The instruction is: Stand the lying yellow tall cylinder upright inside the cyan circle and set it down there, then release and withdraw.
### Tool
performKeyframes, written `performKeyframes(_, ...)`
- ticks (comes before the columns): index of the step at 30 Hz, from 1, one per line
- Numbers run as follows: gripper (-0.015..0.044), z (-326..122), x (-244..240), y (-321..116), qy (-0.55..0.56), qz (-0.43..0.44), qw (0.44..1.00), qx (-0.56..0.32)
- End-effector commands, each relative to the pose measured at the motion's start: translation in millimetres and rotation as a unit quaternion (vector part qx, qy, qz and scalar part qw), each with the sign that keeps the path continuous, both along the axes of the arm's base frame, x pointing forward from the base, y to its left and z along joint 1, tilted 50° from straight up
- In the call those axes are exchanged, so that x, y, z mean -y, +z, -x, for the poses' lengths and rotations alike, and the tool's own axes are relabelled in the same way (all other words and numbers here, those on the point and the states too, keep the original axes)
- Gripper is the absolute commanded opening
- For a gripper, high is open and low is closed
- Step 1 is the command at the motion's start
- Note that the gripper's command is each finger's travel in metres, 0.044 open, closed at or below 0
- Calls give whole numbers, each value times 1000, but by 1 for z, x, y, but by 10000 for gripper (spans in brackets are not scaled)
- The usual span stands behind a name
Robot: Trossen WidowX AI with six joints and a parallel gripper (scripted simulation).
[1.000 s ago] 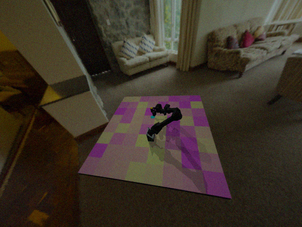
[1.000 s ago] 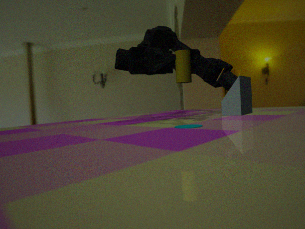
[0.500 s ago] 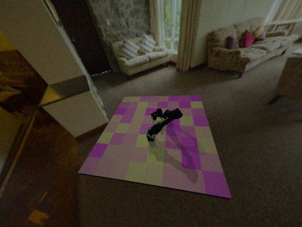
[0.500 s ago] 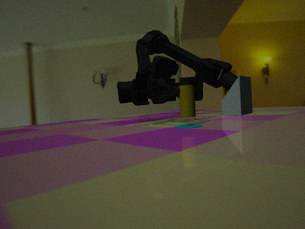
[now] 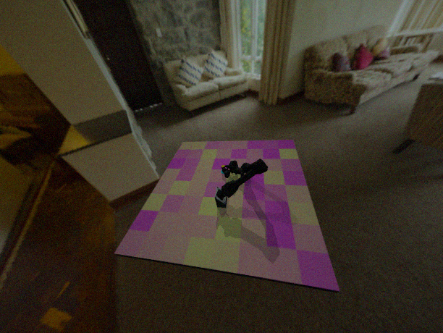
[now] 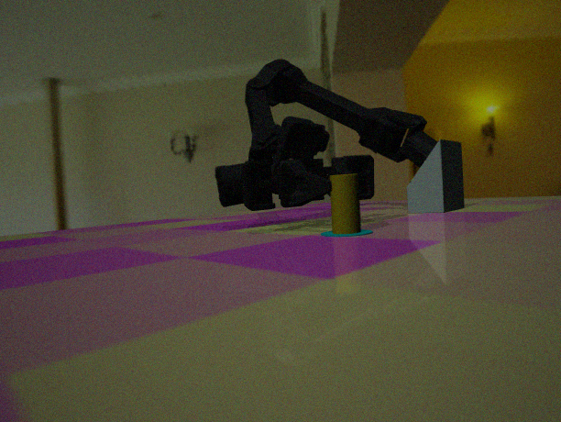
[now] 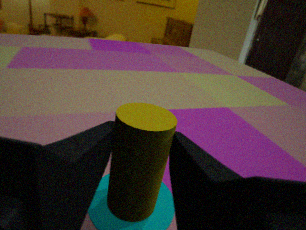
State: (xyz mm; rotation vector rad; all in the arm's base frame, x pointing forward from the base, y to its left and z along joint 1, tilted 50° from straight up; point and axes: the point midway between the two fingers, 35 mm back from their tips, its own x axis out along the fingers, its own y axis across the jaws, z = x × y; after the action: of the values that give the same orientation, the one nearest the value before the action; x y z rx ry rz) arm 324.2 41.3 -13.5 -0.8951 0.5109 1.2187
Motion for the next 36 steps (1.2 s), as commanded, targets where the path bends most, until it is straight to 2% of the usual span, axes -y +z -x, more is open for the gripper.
performKeyframes(1,105,-1,-1,0,3,-1,1000,3)
performKeyframes(12,394,-1,-1,0,3,-1,1000,3)
performKeyframes(18,400,0,-5,4,3,-1,1000,3)
performKeyframes(27,400,12,-58,52,9,-6,1000,7)
performKeyframes(31,400,15,-66,60,9,-8,1000,8)
performKeyframes(33,400,15,-68,56,1,5,1000,-12)
performKeyframes(36,400,13,-75,43,-34,69,993,-90)
